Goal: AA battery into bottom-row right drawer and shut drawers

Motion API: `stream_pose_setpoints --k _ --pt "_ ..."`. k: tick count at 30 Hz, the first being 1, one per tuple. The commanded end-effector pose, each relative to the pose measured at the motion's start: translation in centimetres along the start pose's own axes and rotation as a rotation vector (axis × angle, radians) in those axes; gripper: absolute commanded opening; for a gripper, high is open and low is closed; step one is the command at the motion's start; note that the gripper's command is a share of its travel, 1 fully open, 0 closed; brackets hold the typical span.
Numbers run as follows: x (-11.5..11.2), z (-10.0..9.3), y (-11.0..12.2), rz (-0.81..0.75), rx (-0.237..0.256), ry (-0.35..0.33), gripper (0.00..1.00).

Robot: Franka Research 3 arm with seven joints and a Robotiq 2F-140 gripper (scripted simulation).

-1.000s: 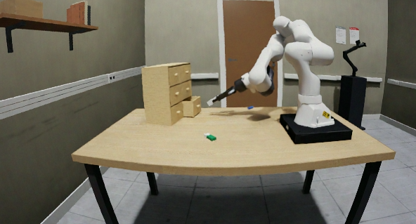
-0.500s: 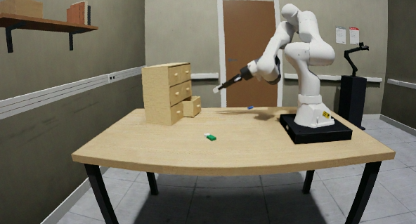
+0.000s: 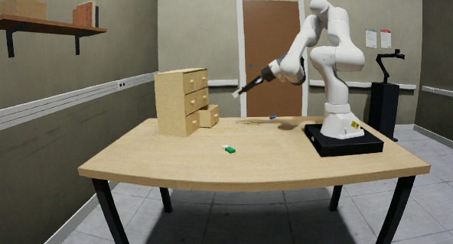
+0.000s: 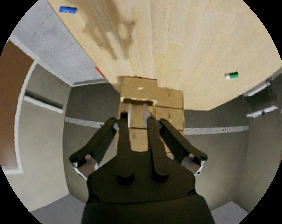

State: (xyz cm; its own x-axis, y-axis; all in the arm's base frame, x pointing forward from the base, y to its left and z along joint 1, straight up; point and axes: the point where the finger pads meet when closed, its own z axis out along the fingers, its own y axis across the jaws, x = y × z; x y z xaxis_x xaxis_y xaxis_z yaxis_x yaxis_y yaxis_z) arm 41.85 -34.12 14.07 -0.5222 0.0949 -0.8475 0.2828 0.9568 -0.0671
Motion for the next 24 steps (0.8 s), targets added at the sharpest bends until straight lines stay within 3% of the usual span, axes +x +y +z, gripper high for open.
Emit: stream_pose_setpoints --k 1,5,12,24 --pt "1.4 -0.4 0.8 0.059 -0.024 0.111 0.28" --pt "0.4 -1.2 1.1 0.065 -0.044 0.167 0.28" --pt "0.4 -1.7 1.0 0.063 -0.043 0.200 0.28" --pt "0.7 -3.7 0.7 0.056 -0.035 0.374 0.28"
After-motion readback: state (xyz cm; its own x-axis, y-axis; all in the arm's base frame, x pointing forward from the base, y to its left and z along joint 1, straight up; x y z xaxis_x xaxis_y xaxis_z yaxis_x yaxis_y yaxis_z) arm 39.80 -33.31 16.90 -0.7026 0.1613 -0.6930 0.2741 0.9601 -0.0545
